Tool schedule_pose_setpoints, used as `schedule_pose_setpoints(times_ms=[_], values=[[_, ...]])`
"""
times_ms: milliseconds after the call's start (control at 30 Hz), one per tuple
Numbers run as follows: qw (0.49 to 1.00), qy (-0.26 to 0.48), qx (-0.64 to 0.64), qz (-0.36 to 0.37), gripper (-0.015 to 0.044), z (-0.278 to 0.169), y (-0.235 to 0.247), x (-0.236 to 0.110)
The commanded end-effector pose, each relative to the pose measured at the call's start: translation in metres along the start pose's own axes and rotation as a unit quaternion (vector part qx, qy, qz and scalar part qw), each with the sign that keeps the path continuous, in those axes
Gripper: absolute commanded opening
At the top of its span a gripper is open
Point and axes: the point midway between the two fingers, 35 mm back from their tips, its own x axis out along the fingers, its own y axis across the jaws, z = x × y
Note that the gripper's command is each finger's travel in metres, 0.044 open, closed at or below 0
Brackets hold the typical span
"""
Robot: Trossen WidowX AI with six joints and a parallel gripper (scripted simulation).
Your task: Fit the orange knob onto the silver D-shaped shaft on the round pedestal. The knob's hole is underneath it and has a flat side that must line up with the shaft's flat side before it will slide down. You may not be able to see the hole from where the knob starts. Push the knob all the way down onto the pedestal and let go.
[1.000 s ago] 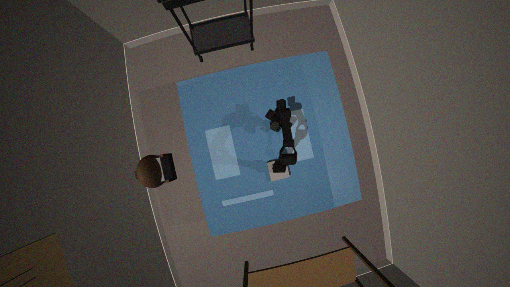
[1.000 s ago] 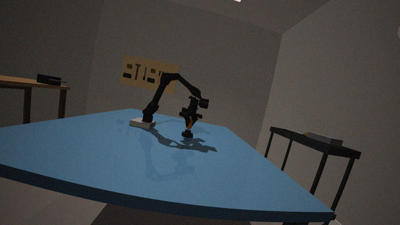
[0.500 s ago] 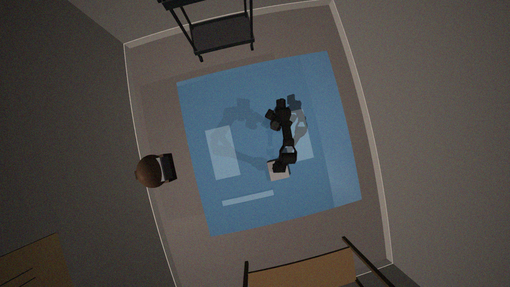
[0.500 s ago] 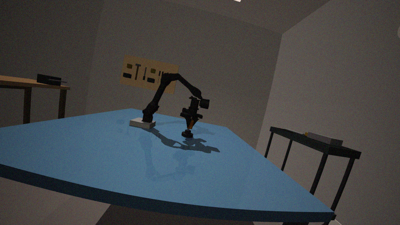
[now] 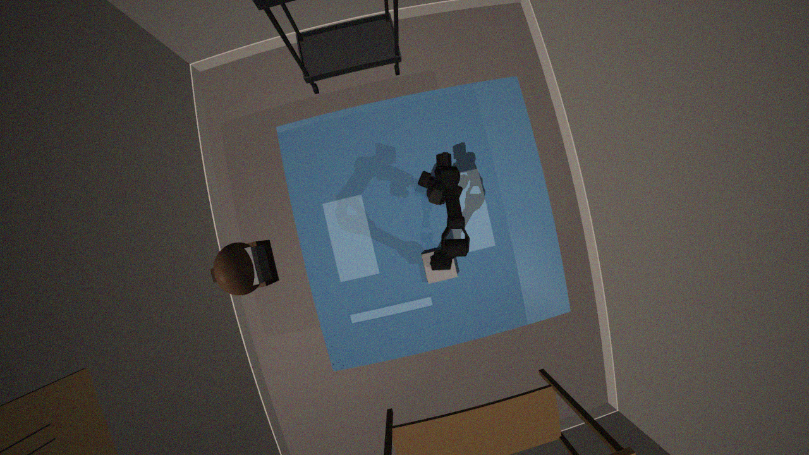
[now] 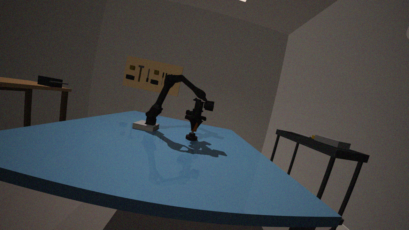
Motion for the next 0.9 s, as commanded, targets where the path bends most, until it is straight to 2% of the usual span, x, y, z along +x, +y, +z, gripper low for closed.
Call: schedule_pose_setpoints(times_ms=[0,867], values=[[0.999,0.002,-0.05,-0.004,0.0,0.0019,0.0001,-0.0034],[0.999,0.002,-0.05,-0.004,0.0,0.0036,0.0017,0.0029]])
